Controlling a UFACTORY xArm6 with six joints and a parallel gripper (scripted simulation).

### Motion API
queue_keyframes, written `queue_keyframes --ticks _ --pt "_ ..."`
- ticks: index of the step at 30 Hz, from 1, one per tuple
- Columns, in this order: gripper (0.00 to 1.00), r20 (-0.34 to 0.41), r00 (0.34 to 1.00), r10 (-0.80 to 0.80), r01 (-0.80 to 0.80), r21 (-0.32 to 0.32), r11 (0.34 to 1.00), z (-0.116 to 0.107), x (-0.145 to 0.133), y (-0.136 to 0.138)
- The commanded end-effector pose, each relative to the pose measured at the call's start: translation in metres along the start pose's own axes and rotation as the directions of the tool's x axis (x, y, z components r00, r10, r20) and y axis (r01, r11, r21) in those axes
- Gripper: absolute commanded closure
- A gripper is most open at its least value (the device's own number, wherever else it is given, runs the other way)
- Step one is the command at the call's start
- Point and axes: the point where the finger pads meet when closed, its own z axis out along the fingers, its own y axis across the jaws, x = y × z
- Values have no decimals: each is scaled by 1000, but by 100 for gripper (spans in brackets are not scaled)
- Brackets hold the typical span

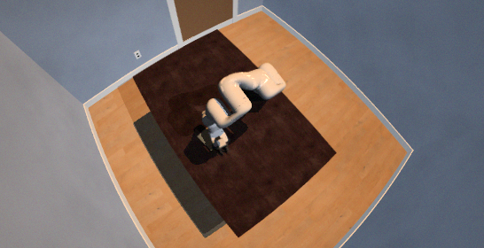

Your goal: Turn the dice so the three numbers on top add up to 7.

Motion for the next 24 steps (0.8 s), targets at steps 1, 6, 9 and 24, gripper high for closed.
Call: queue_keyframes --ticks 1,6,9,24 --pt "69 0 1000 -2 2 -1 1000 0 1 1" --pt "69 0 1000 -2 2 -1 1000 0 1 1" --pt "69 0 1000 -2 2 -1 1000 0 1 1" --pt "69 0 1000 -2 2 -1 1000 -4 1 1"
